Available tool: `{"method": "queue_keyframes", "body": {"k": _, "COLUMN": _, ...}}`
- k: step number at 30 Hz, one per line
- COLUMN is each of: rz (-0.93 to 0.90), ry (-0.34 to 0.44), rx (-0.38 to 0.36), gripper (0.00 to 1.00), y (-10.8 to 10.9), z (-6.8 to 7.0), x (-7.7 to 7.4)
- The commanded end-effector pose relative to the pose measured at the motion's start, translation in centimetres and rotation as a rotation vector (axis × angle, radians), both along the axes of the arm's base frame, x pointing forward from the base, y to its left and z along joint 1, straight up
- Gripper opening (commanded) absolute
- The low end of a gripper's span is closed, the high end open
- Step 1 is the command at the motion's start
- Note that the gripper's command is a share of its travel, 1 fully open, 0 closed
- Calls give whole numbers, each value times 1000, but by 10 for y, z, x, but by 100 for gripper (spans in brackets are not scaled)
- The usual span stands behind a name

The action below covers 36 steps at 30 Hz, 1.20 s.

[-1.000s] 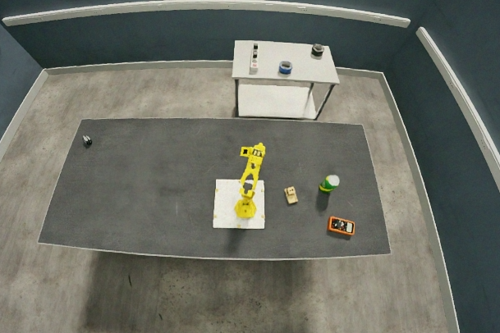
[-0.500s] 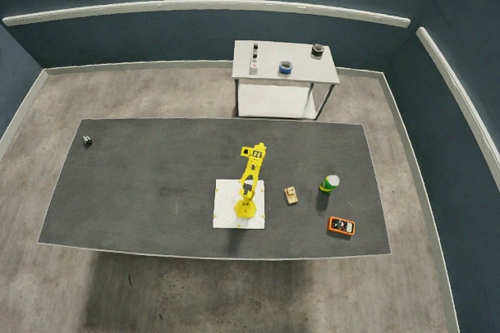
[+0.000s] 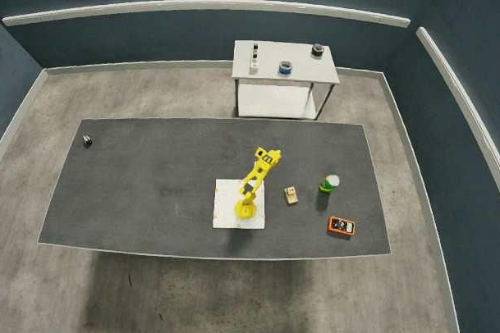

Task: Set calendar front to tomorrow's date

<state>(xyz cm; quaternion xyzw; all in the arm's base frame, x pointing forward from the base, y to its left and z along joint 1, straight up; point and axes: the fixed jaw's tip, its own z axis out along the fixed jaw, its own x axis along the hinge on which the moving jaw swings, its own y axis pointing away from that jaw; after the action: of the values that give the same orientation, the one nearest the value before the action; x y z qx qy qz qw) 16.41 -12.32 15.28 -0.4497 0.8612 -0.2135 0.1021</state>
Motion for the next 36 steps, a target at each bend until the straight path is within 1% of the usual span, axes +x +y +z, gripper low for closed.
{"method": "queue_keyframes", "body": {"k": 1, "rz": -182, "ry": -19, "rx": 1, "gripper": 35, "y": -28, "z": 2, "x": -18}}
{"method": "queue_keyframes", "body": {"k": 5, "rz": -364, "ry": -28, "rx": 8, "gripper": 35, "y": -50, "z": 1, "x": -43}}
{"method": "queue_keyframes", "body": {"k": 8, "rz": -485, "ry": -34, "rx": 11, "gripper": 35, "y": -63, "z": 0, "x": -61}}
{"method": "queue_keyframes", "body": {"k": 10, "rz": -485, "ry": -34, "rx": 11, "gripper": 35, "y": -63, "z": 0, "x": -61}}
{"method": "queue_keyframes", "body": {"k": 14, "rz": -612, "ry": -41, "rx": 14, "gripper": 35, "y": -74, "z": 0, "x": -82}}
{"method": "queue_keyframes", "body": {"k": 18, "rz": -689, "ry": -46, "rx": 16, "gripper": 35, "y": -80, "z": 0, "x": -95}}
{"method": "queue_keyframes", "body": {"k": 22, "rz": -719, "ry": -48, "rx": 16, "gripper": 35, "y": -82, "z": -1, "x": -101}}
{"method": "queue_keyframes", "body": {"k": 30, "rz": -722, "ry": -46, "rx": 20, "gripper": 35, "y": -82, "z": -1, "x": -101}}
{"method": "queue_keyframes", "body": {"k": 33, "rz": -722, "ry": -30, "rx": 40, "gripper": 35, "y": -83, "z": -6, "x": -101}}
{"method": "queue_keyframes", "body": {"k": 36, "rz": -723, "ry": 3, "rx": 82, "gripper": 35, "y": -84, "z": -16, "x": -101}}
